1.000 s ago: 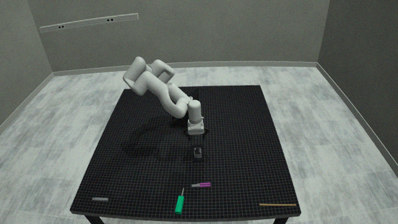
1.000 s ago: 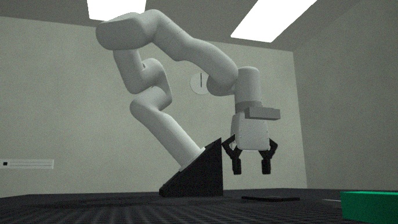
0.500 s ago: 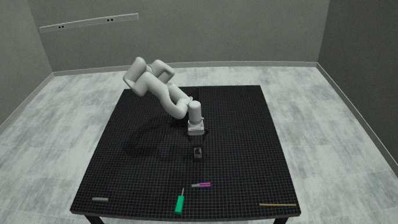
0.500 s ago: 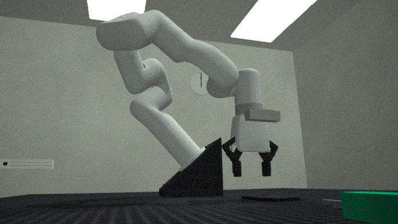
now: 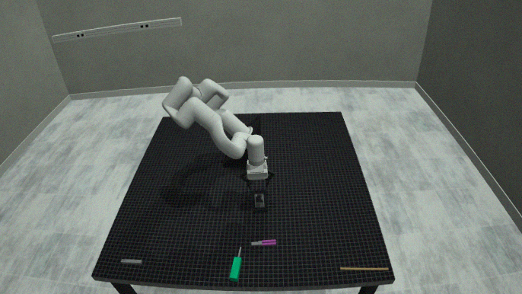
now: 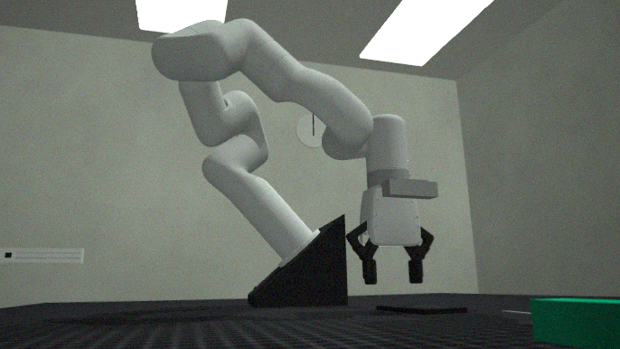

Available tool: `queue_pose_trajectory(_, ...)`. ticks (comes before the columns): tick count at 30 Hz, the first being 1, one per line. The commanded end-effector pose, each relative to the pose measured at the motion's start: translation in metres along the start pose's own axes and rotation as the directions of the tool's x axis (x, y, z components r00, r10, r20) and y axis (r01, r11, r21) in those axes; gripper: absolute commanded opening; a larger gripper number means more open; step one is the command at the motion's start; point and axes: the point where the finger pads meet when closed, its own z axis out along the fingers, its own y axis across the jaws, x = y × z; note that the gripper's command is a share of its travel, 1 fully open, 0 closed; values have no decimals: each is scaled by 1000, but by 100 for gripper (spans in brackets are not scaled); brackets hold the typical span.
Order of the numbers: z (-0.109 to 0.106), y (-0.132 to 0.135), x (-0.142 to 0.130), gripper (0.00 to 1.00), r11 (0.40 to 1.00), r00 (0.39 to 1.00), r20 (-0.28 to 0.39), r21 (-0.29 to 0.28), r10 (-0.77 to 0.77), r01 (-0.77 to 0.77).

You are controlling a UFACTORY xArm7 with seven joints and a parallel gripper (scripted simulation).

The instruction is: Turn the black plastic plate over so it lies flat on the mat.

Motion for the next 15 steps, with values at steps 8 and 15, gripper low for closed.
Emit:
queue_pose_trajectory(8, 8, -2, 1, 95, 1000, 1000, -4, 2, 0, 0)
queue_pose_trajectory(15, 13, -2, 1, 95, 1000, 1000, -4, 2, 0, 0)
